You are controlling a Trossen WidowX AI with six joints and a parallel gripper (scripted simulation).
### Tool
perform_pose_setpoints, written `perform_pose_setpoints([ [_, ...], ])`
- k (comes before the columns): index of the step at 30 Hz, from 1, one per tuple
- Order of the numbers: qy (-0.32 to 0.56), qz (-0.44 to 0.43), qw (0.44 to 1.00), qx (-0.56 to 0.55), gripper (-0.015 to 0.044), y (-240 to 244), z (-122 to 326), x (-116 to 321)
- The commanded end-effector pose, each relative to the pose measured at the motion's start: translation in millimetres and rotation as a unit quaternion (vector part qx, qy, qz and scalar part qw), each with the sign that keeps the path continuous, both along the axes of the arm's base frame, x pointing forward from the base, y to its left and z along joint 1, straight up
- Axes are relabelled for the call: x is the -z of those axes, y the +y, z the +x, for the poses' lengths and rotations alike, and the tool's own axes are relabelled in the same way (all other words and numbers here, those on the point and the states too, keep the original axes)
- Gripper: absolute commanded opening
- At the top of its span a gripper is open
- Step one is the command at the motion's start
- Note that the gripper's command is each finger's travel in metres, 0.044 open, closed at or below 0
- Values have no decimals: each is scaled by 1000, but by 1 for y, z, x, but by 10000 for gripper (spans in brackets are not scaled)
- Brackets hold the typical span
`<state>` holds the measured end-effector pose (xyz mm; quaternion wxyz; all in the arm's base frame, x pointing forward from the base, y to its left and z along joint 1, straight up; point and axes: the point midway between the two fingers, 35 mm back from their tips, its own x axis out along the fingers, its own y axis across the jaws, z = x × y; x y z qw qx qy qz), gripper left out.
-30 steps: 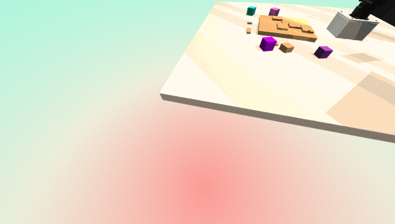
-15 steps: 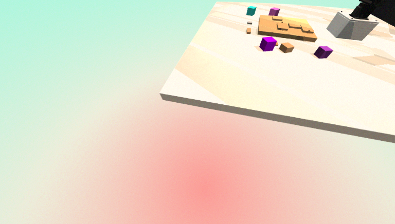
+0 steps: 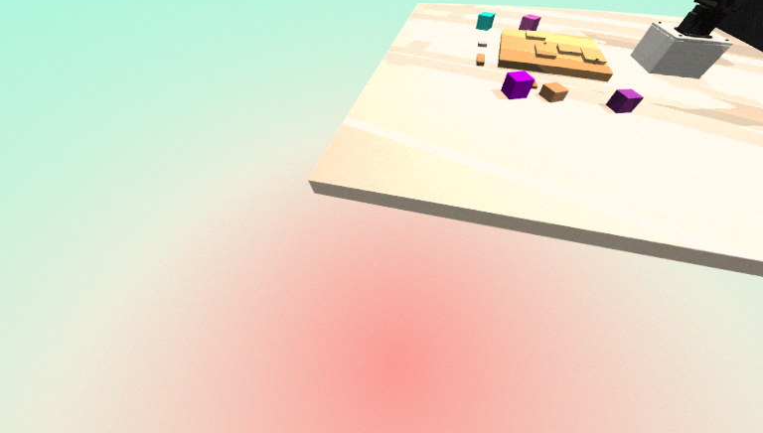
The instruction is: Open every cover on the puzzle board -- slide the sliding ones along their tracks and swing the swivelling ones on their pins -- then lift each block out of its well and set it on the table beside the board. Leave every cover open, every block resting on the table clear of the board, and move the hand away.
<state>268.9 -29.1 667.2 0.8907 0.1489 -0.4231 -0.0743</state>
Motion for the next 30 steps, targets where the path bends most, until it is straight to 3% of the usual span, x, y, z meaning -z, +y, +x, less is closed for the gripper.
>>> perform_pose_setpoints([
  [1,31,-9,999,6,0,-1,18,13],
  [30,254,-51,965,35,0,-18,124,124],
])
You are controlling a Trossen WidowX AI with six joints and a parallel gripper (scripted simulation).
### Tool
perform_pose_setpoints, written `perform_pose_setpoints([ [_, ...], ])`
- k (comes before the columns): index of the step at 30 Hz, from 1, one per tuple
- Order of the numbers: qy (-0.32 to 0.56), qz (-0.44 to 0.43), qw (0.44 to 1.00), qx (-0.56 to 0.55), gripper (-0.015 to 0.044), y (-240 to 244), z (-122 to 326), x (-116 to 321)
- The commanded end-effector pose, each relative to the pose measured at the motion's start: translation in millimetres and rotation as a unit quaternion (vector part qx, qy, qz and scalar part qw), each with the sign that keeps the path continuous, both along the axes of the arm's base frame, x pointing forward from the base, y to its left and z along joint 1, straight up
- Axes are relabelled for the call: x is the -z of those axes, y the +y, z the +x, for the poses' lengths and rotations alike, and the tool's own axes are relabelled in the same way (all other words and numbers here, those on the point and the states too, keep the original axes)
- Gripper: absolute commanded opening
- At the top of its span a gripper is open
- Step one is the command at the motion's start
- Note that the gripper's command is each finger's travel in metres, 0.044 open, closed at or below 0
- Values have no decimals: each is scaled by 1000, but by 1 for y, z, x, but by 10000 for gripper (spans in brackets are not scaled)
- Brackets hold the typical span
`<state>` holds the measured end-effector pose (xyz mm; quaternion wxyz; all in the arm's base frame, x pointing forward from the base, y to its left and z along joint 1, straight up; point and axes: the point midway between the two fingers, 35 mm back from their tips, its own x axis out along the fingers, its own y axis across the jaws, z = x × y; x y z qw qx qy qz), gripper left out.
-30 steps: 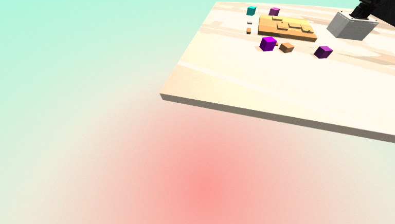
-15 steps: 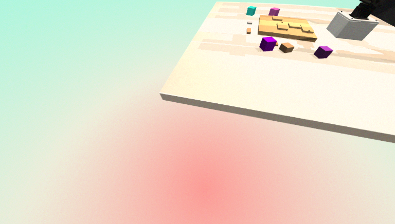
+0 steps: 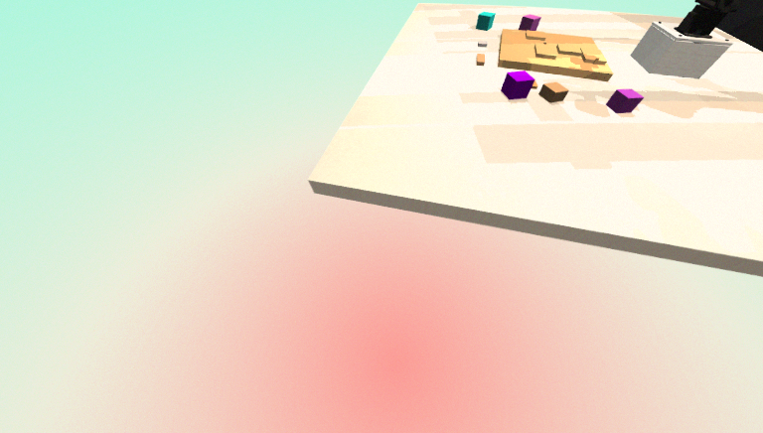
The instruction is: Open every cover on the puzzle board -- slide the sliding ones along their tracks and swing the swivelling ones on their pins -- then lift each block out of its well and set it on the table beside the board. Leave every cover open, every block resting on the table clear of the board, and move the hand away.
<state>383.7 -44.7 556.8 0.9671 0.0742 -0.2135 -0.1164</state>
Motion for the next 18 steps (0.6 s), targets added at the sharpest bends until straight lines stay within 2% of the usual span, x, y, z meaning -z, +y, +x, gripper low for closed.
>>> perform_pose_setpoints([
  [1,32,-7,999,3,0,-3,12,18],
  [18,168,-24,985,14,0,-19,52,97],
])
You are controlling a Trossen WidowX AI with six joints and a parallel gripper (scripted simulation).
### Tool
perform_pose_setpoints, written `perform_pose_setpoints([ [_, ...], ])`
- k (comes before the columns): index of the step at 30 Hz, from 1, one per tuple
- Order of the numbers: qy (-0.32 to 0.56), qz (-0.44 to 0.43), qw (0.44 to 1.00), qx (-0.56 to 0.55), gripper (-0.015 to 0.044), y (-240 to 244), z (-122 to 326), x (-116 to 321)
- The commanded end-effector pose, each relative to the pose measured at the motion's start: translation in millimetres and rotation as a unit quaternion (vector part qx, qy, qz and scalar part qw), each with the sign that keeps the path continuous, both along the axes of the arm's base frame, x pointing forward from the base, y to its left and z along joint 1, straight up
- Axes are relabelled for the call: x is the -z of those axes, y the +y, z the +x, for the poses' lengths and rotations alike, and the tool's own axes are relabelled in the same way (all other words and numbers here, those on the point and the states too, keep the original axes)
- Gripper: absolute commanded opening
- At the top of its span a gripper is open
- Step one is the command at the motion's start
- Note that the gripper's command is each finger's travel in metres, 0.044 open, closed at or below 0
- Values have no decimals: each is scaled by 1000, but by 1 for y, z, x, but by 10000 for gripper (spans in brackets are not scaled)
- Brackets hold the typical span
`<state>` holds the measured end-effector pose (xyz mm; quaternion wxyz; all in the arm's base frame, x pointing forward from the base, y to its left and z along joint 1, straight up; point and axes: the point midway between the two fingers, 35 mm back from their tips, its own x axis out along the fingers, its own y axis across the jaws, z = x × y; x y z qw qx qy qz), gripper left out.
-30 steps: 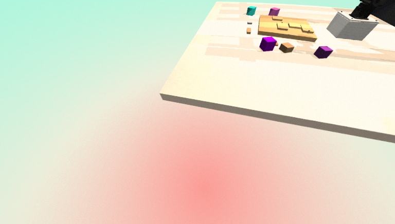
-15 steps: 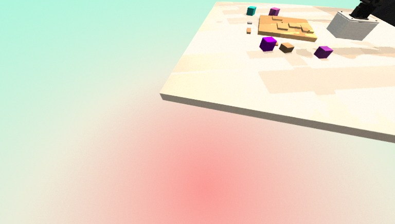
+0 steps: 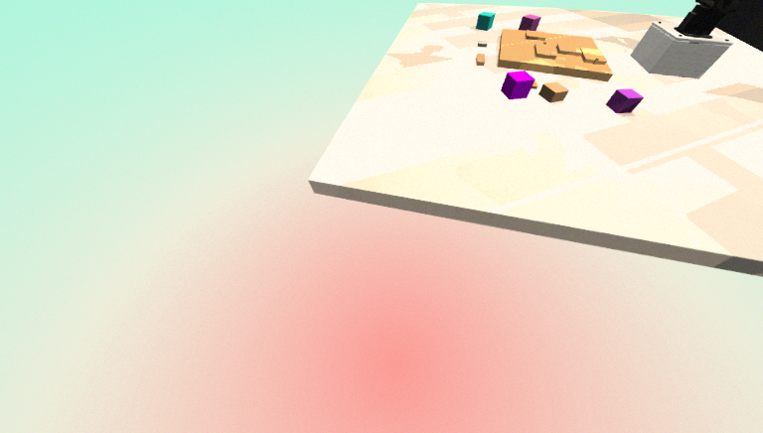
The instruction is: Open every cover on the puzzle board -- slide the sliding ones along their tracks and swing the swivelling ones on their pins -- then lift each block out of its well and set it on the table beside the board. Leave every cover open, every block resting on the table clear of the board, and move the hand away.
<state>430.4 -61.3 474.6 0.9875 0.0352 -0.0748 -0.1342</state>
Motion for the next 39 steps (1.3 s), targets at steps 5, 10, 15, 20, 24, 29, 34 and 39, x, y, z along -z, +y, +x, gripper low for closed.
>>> perform_pose_setpoints([
  [5,61,-7,998,3,0,-8,13,37],
  [10,102,-10,995,4,0,-13,20,62],
  [15,144,-12,990,5,0,-19,26,88],
  [20,186,-12,982,6,0,-24,29,114],
  [24,219,-12,976,5,0,-28,31,135],
  [29,261,-11,965,5,0,-34,32,161],
  [34,302,-9,953,3,0,-39,30,188],
  [39,343,-6,939,1,0,-43,27,214],
])
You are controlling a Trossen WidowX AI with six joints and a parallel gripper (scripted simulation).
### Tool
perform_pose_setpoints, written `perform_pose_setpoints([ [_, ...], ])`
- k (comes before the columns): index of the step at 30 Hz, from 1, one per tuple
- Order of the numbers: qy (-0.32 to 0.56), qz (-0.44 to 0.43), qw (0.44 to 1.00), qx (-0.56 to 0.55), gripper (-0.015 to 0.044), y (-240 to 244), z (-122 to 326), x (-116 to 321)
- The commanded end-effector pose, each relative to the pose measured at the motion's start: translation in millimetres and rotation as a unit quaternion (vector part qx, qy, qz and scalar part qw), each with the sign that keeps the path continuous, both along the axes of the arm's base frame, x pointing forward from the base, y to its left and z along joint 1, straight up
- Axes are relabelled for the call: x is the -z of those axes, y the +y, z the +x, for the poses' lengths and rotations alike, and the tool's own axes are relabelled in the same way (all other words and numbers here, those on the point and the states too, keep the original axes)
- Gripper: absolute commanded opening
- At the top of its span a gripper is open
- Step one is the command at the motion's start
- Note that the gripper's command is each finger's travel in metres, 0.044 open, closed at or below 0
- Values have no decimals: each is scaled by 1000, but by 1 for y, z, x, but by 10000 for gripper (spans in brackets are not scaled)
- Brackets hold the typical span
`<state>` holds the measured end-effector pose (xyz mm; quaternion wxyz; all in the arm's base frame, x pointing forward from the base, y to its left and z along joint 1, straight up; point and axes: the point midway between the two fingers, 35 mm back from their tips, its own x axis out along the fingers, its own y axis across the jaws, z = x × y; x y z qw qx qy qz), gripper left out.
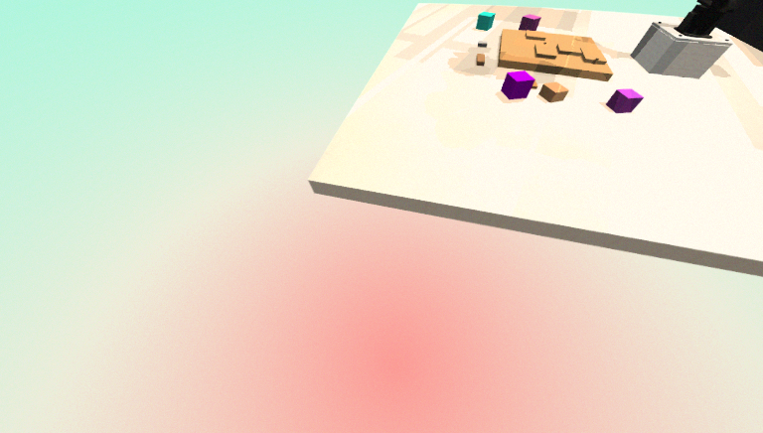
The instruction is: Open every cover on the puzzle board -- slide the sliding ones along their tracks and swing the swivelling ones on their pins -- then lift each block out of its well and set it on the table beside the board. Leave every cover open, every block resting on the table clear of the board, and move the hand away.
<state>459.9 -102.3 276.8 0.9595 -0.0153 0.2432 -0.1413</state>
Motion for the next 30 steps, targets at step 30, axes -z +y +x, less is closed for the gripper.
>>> perform_pose_setpoints([
  [30,290,55,955,-16,0,-20,-59,163],
])
